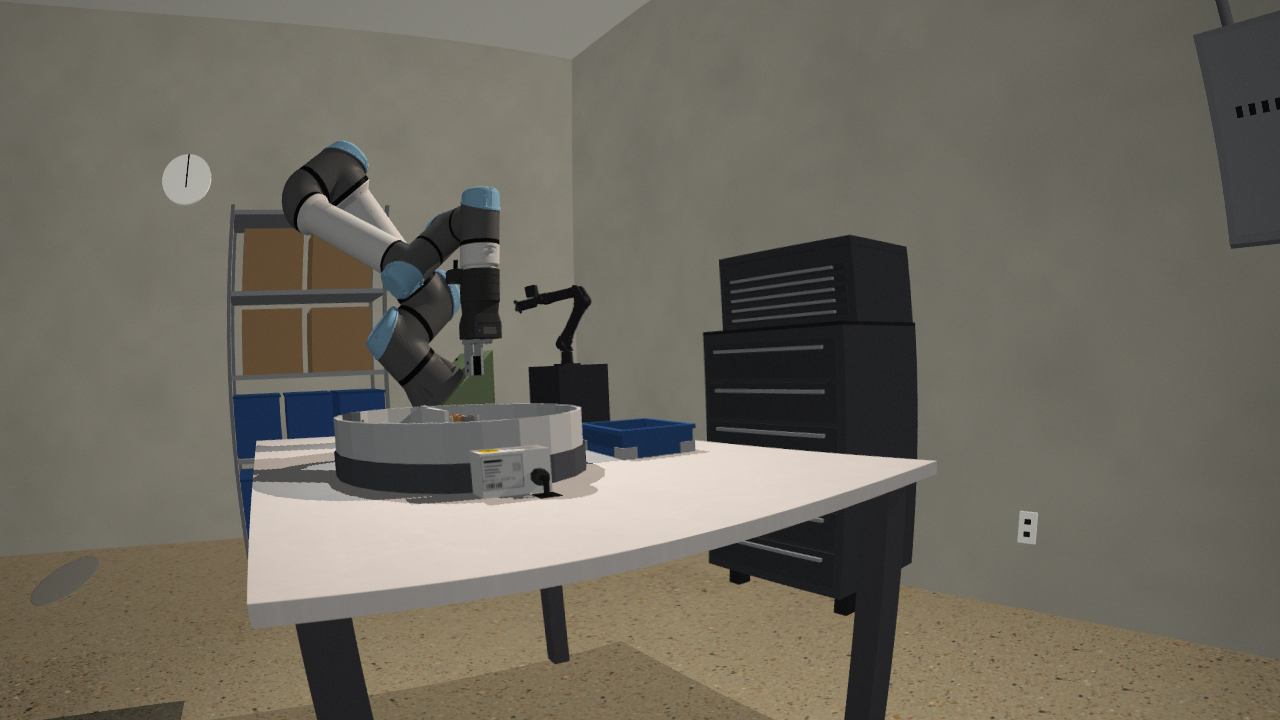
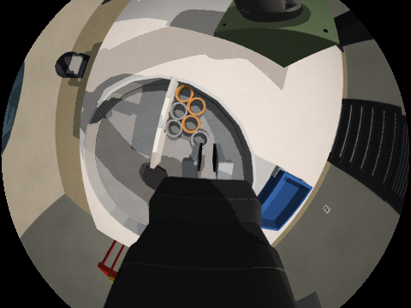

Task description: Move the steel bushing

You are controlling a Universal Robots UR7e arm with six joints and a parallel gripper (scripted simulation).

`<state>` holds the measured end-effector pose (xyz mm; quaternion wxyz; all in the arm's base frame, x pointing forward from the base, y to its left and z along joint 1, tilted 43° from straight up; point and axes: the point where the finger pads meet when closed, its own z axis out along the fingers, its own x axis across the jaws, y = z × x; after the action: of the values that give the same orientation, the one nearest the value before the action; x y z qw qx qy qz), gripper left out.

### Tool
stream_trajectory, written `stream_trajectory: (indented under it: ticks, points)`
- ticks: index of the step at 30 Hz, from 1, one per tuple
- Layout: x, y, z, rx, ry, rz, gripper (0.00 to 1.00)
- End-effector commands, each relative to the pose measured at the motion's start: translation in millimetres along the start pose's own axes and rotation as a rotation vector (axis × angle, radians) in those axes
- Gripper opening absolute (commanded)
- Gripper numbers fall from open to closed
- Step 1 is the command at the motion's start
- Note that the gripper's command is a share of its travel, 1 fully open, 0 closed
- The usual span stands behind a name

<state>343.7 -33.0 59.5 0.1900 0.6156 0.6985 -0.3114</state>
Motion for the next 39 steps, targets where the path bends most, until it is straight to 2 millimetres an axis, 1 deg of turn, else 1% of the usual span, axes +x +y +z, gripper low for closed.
stream_trajectory:
  ticks: [1,2,7,19,20,24,36,37,39]
  points:
    - [-0.1,0.2,-0.3,-0.001,0.000,0.000,0.40]
    - [-0.1,0.2,-0.3,-0.001,0.000,0.000,0.40]
    - [-12.2,1.7,11.4,-0.001,0.000,-0.130,0.40]
    - [-12.2,1.7,11.4,-0.001,0.000,-0.130,0.40]
    - [-8.4,1.0,7.6,0.003,-0.002,-0.088,0.40]
    - [-18.1,1.5,16.9,0.003,-0.001,-0.193,0.40]
    - [-18.1,1.5,16.9,0.003,-0.001,-0.193,0.40]
    - [-10.0,1.4,9.2,0.002,-0.001,-0.106,0.40]
    - [-17.1,2.2,16.1,0.001,-0.001,-0.184,0.40]
